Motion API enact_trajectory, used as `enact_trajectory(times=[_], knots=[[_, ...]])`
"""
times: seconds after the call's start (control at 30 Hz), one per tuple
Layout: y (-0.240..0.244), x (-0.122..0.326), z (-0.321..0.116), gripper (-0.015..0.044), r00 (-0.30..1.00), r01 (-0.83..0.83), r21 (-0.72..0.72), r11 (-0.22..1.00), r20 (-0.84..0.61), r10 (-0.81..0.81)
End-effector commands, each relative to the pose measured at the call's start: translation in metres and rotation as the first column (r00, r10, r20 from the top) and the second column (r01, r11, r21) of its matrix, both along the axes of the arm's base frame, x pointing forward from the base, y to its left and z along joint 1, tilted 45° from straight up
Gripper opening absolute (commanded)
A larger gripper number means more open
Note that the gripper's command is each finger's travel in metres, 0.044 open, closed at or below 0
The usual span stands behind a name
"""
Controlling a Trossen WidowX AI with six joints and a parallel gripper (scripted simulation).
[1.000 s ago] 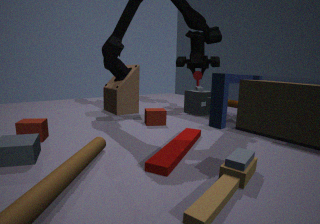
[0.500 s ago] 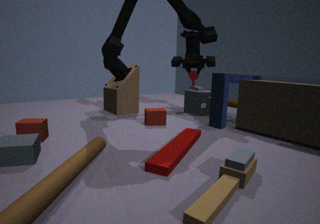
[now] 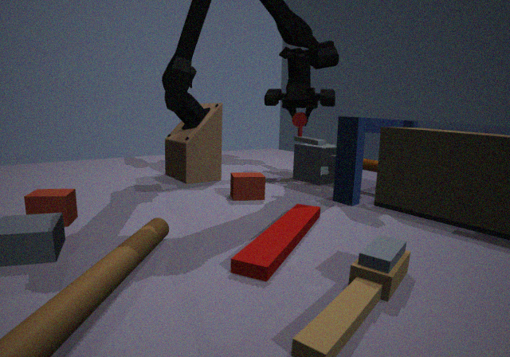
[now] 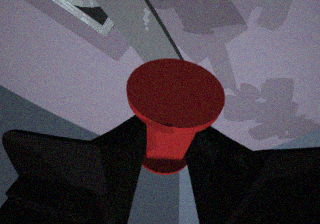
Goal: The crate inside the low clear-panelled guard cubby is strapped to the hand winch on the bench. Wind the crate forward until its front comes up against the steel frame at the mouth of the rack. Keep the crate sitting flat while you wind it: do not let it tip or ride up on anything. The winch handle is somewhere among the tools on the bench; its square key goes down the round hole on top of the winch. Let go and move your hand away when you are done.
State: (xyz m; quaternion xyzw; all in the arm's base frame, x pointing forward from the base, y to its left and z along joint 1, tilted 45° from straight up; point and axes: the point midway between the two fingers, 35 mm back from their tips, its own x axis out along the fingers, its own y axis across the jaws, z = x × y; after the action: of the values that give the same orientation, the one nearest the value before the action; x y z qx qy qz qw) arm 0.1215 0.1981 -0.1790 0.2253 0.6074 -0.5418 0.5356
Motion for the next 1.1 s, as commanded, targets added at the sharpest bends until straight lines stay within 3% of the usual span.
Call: enact_trajectory(times=[0.0,1.07], knots=[[-0.013,-0.005,0.007,0.0000,1.000,0.000,-0.031,1.000,-0.008,0.000],[-0.057,-0.002,0.047,0.0000,1.000,0.000,-0.036,0.999,-0.008,0.000]])
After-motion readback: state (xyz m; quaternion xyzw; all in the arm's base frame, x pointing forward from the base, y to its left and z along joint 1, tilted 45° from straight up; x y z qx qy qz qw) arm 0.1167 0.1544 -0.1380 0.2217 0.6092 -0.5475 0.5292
